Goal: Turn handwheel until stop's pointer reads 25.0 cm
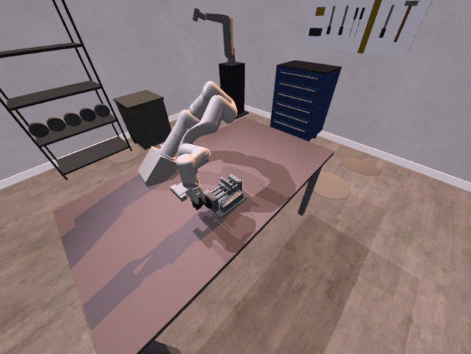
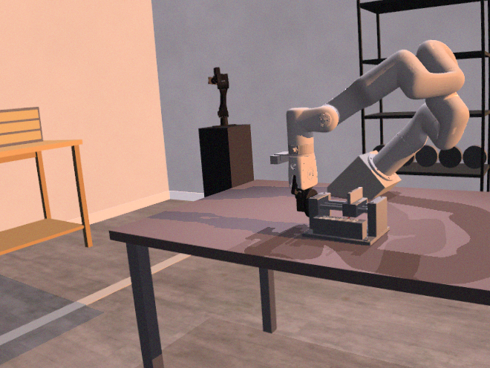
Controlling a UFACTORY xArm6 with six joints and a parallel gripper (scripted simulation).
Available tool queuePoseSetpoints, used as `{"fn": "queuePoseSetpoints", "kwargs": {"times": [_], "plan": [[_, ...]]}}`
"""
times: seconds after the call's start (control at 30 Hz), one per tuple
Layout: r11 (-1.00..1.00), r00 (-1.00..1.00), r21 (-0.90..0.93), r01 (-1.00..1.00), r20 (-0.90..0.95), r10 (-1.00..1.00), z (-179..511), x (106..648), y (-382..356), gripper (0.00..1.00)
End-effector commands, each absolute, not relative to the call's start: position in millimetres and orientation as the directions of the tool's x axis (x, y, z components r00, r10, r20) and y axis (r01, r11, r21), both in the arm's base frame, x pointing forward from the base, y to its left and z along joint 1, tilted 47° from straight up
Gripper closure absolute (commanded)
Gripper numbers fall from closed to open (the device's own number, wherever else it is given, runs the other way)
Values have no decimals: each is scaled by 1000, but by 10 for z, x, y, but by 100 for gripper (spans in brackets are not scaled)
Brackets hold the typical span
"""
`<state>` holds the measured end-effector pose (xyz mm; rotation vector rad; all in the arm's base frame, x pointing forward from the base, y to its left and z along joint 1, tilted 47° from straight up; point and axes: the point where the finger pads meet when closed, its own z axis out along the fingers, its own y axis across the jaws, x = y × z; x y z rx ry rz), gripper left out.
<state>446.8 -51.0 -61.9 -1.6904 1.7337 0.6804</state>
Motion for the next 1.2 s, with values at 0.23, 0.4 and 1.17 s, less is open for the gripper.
{"fn": "queuePoseSetpoints", "kwargs": {"times": [0.23, 0.4, 1.17], "plan": [[51, 8, -58, -997, -733, -681, -661, 4529, -468, 94], [51, 8, -58, -997, -733, -681, -677, 4560, -450, 94], [51, 8, -58, -997, -733, -681, -707, 4703, -417, 94]]}}
